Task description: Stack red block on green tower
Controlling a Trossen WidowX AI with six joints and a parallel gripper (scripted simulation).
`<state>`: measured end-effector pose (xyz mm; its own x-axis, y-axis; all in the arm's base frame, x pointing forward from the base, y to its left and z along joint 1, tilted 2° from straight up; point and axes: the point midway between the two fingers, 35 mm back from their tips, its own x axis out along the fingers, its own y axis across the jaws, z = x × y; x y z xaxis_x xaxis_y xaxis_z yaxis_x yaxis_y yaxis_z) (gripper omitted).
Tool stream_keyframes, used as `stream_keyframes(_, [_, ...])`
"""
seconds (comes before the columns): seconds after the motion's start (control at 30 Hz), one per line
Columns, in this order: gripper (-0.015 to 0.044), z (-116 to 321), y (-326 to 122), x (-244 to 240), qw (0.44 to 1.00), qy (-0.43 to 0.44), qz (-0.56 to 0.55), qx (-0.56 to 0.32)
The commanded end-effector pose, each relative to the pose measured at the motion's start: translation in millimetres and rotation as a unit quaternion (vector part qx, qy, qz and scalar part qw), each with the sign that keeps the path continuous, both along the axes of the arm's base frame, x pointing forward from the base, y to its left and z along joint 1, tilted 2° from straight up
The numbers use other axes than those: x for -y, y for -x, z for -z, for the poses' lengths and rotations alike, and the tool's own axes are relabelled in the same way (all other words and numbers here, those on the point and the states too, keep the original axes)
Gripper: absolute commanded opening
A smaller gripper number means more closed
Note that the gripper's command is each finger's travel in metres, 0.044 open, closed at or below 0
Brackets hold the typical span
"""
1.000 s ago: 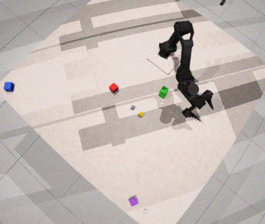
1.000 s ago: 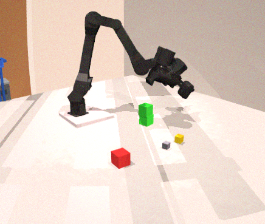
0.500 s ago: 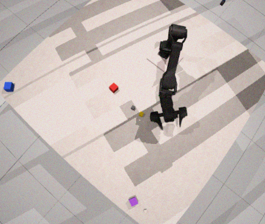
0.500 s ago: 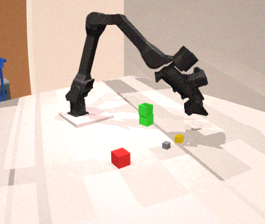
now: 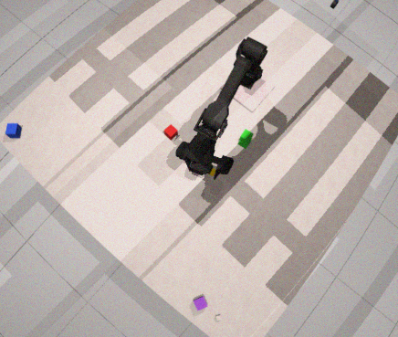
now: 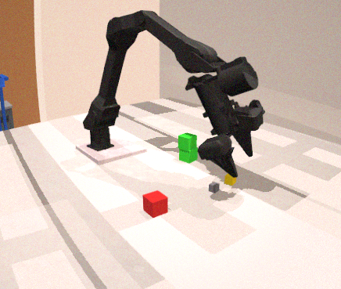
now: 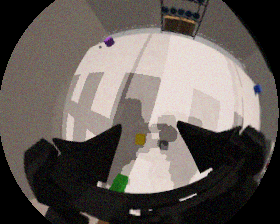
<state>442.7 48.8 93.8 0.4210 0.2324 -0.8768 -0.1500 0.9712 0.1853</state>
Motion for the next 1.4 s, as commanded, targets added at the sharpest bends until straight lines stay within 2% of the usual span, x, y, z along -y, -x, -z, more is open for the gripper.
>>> stream_keyframes(0.0, [0.044,-7.6,9.4,58.4,0.996,0.033,0.052,-0.059])
stream_keyframes(0.4, [0.044,-35.9,76.5,178.7,0.96,0.073,0.157,-0.221])
stream_keyframes(0.7, [0.044,-32.6,75.9,184.7,0.959,0.073,0.158,-0.224])
stream_keyframes(1.0, [0.044,10.1,74.3,182.9,0.959,0.073,0.158,-0.223])
stream_keyframes(1.37, [0.044,20.0,75.6,183.0,0.959,0.073,0.158,-0.224])
